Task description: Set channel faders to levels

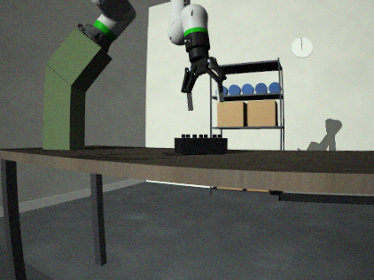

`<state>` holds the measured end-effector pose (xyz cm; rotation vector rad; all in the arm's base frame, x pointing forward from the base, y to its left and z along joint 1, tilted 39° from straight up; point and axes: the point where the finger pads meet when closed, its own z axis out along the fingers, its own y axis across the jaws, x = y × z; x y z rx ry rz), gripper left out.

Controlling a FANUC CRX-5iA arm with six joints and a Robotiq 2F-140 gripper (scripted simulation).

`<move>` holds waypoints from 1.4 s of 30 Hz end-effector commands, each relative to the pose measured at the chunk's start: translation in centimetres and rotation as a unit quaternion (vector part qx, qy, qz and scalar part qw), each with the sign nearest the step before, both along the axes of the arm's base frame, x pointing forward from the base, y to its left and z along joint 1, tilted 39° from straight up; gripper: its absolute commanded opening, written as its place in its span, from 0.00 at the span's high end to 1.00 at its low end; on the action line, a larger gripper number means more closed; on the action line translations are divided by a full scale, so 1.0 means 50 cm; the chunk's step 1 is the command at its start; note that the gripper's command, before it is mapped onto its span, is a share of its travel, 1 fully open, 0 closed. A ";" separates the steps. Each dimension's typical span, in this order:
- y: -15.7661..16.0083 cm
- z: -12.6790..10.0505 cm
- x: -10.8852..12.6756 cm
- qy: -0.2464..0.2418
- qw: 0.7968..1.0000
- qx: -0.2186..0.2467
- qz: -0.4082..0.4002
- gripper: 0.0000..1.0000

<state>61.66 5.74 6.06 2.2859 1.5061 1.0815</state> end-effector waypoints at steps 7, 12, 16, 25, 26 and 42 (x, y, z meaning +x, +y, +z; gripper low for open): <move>0.017 0.008 -0.046 0.084 0.960 0.179 -0.196 0.00; 0.021 0.007 -0.059 0.118 0.919 0.251 -0.281 0.00; 0.021 0.007 -0.061 0.147 0.876 0.306 -0.343 0.00; 0.022 0.006 -0.063 0.188 0.818 0.362 -0.406 0.00; 0.022 0.006 -0.063 0.188 0.818 0.362 -0.406 0.00; 0.014 0.006 -0.049 0.171 0.860 0.323 -0.357 0.00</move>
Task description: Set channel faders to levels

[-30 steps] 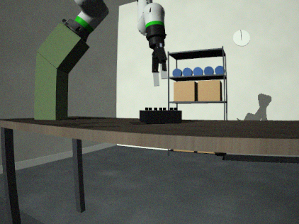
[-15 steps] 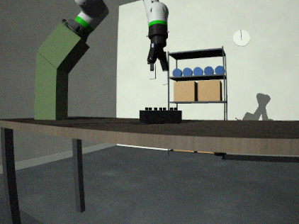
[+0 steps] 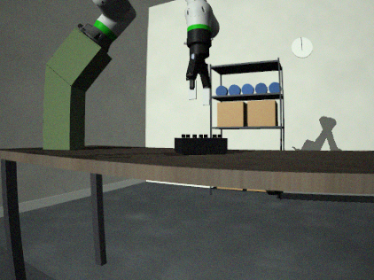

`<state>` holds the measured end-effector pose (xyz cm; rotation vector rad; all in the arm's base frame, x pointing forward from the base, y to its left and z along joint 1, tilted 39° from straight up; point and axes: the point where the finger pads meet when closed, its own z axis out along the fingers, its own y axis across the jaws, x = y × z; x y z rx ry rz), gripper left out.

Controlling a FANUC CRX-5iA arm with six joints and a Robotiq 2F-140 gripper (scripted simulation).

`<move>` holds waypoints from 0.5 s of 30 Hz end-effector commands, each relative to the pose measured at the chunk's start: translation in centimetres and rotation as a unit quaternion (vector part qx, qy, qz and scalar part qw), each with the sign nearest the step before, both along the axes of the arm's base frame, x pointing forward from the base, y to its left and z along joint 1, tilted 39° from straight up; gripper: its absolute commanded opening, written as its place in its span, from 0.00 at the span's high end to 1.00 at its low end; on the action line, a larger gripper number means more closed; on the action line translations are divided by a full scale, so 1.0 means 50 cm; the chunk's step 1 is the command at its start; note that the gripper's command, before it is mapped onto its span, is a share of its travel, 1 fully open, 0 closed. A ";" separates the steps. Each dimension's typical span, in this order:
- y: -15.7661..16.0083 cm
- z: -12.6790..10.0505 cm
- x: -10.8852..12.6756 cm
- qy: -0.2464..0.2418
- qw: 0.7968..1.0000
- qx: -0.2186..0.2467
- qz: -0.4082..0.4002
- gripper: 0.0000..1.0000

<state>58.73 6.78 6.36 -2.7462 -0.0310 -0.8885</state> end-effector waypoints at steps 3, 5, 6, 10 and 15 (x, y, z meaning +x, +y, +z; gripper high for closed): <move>-0.015 -0.001 0.022 -0.034 0.992 -0.064 0.101 0.00; -0.021 -0.002 0.033 -0.051 0.982 -0.101 0.149 0.00; -0.021 -0.002 0.033 -0.051 0.982 -0.101 0.149 0.00; -0.033 -0.004 0.052 -0.080 0.956 -0.165 0.229 0.00; -0.057 -0.010 0.089 -0.106 0.916 -0.242 0.303 0.00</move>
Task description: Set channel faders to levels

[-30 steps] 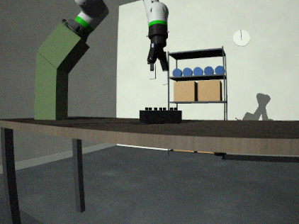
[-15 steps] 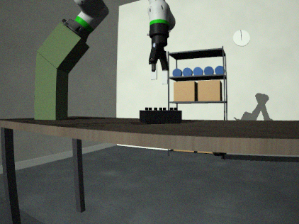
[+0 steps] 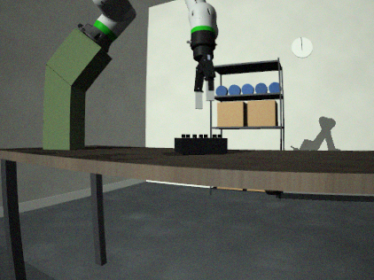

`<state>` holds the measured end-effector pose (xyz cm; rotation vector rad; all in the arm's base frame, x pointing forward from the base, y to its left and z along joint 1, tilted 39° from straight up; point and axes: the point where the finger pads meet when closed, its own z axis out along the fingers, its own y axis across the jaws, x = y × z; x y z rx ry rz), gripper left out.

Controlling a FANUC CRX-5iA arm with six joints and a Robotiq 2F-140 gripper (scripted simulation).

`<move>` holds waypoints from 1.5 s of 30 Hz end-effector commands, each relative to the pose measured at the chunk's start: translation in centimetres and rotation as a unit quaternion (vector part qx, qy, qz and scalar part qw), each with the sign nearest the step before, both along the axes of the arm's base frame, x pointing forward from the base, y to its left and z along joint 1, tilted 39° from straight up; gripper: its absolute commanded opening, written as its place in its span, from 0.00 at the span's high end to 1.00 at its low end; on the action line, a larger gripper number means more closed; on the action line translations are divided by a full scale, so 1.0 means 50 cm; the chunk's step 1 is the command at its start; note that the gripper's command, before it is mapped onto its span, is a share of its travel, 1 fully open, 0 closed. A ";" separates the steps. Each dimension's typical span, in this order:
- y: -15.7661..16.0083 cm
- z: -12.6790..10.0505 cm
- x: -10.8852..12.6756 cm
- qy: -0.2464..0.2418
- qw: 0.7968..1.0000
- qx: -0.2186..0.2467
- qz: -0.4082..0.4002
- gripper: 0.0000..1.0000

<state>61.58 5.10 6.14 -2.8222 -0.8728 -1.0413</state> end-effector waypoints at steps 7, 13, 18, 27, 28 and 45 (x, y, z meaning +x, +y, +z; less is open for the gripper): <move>-0.058 -0.018 0.080 -0.065 0.959 -0.173 0.213 0.00; -0.074 -0.026 0.102 -0.091 0.911 -0.260 0.306 0.00; -0.088 -0.034 0.119 -0.111 0.853 -0.332 0.386 0.00; -0.095 -0.037 0.127 -0.146 0.717 -0.434 0.526 0.00; -0.095 -0.037 0.127 -0.150 0.703 -0.440 0.538 0.00; -0.095 -0.037 0.127 -0.166 0.645 -0.459 0.589 0.00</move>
